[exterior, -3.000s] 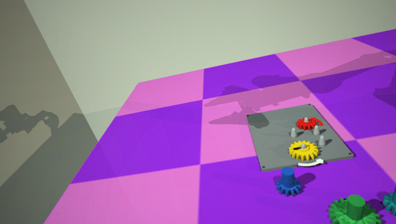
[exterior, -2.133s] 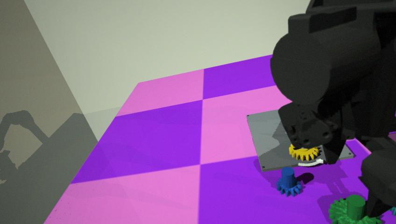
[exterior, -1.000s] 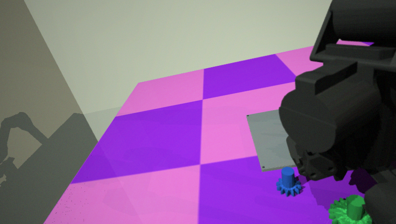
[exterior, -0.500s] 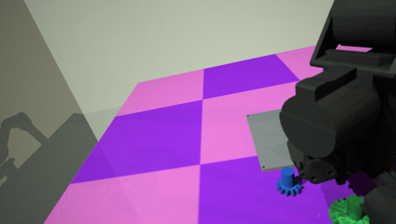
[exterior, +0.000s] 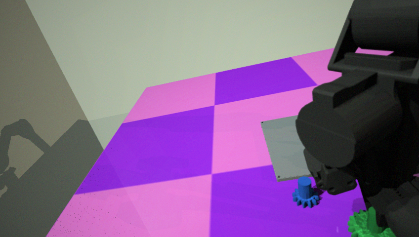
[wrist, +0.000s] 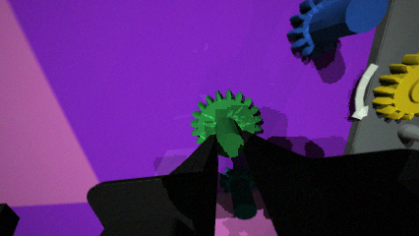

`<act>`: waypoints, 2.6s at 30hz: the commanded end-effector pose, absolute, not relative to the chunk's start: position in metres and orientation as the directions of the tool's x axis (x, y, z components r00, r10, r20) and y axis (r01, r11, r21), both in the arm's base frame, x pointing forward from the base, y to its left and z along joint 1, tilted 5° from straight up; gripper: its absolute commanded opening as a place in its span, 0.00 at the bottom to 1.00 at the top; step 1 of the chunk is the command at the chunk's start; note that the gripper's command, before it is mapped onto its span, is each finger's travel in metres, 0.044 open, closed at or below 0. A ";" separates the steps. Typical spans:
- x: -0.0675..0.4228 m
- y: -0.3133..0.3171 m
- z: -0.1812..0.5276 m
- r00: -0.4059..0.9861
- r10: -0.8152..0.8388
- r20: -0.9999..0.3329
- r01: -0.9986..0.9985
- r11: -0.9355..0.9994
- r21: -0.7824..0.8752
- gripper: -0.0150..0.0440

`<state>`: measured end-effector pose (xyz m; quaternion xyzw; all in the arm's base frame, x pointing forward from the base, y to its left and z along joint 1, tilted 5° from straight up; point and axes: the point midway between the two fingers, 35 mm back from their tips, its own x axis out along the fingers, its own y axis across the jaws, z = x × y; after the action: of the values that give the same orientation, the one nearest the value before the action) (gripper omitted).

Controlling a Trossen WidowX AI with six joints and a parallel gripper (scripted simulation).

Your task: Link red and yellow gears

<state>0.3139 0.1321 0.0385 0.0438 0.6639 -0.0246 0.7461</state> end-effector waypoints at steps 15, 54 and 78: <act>0.318 0.134 0.062 0.118 0.020 -0.993 0.096 0.995 0.031 0.25; 0.313 0.135 0.155 0.118 0.021 -0.993 0.096 0.995 0.032 0.25; 0.313 0.114 0.174 0.116 0.017 -0.993 0.097 0.995 0.029 0.25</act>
<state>0.3109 0.1203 0.1747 0.0420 0.6662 -0.0283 0.7440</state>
